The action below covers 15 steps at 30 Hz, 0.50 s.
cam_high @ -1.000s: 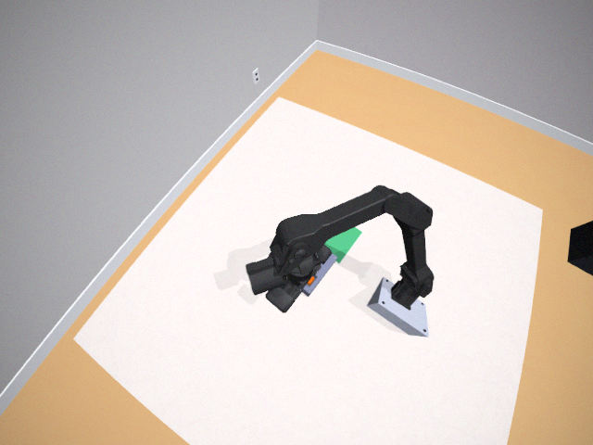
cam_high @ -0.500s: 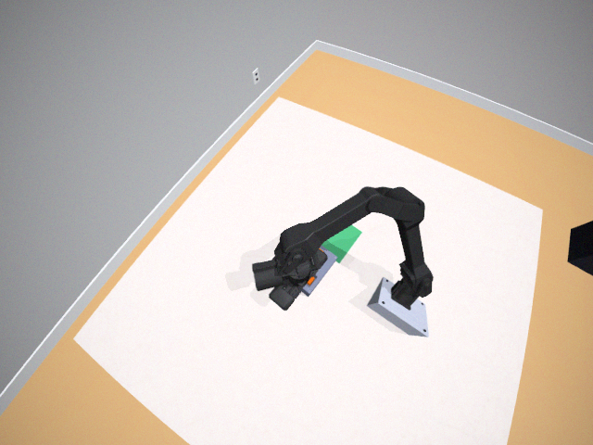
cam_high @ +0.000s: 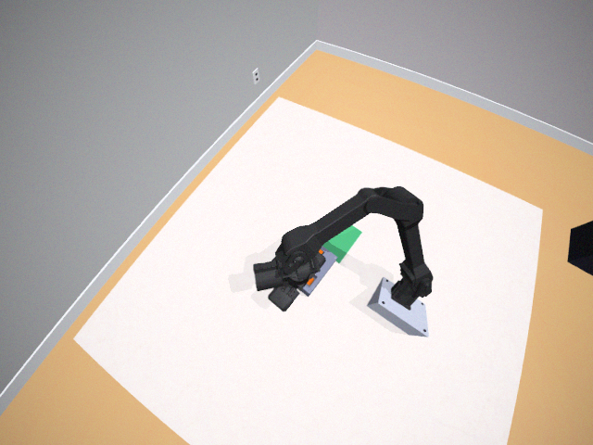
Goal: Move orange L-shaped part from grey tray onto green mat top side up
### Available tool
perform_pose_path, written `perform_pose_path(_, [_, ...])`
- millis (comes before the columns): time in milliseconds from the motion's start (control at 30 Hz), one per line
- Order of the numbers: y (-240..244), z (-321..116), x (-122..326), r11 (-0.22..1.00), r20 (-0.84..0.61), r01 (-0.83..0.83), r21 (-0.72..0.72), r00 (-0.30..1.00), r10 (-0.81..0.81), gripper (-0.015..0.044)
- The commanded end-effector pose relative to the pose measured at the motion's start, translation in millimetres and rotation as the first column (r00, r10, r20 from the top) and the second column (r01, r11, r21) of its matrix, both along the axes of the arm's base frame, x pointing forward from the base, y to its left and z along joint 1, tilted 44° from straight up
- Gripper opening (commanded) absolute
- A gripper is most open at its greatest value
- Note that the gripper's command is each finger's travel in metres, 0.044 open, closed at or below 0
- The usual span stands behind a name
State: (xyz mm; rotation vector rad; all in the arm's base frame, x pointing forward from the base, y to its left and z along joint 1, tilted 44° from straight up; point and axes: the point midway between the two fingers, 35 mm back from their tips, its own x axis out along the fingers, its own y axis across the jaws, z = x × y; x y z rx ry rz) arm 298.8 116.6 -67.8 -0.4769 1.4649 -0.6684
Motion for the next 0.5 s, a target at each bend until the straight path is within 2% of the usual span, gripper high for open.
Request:
perform_pose_path(0, [-10.1,-5.6,-1.7,1.0,-0.014,0.001,-0.015,1.0,-0.001,0.018])
perform_pose_path(467, [-17.6,-13.2,-2.4,1.0,-0.013,0.001,-0.015,1.0,-0.002,0.018])
